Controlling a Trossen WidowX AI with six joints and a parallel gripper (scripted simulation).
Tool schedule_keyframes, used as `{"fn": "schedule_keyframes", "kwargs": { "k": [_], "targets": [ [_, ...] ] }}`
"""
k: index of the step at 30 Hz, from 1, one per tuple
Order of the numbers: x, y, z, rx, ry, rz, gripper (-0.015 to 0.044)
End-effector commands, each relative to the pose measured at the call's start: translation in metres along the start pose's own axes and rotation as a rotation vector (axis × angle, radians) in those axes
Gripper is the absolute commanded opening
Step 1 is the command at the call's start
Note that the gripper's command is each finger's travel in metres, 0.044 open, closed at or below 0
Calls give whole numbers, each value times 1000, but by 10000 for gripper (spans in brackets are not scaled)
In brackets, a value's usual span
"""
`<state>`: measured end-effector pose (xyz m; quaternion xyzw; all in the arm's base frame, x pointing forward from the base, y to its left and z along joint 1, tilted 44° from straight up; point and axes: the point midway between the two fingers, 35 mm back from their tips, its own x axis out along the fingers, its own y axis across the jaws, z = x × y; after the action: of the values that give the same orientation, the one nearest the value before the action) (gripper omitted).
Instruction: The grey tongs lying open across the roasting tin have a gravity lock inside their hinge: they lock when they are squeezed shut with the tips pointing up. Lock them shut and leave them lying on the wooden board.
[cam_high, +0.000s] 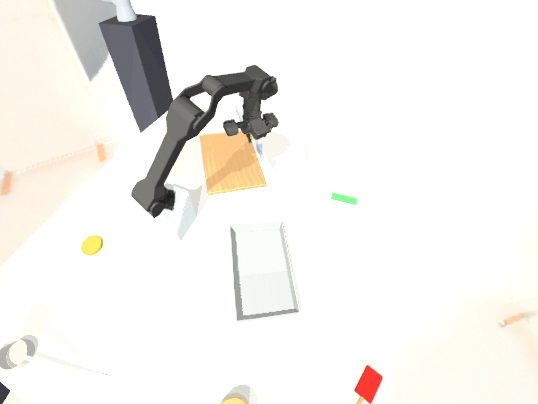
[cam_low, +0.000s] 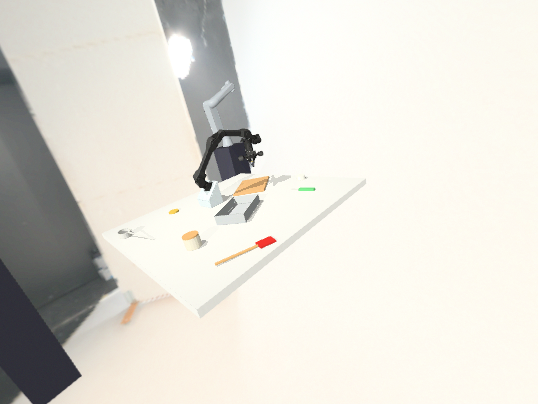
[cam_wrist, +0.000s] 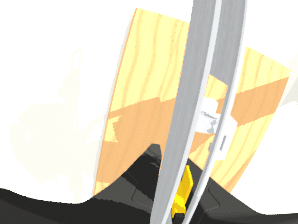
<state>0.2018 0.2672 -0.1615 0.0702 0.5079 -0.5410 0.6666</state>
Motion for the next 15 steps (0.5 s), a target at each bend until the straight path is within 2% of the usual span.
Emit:
{"fn": "schedule_keyframes", "kwargs": {
  "k": [1,15],
  "targets": [
    [1,-9,-30,90,7,5,-150],
    [15,-54,-104,368,-12,-16,-150]
  ]
}}
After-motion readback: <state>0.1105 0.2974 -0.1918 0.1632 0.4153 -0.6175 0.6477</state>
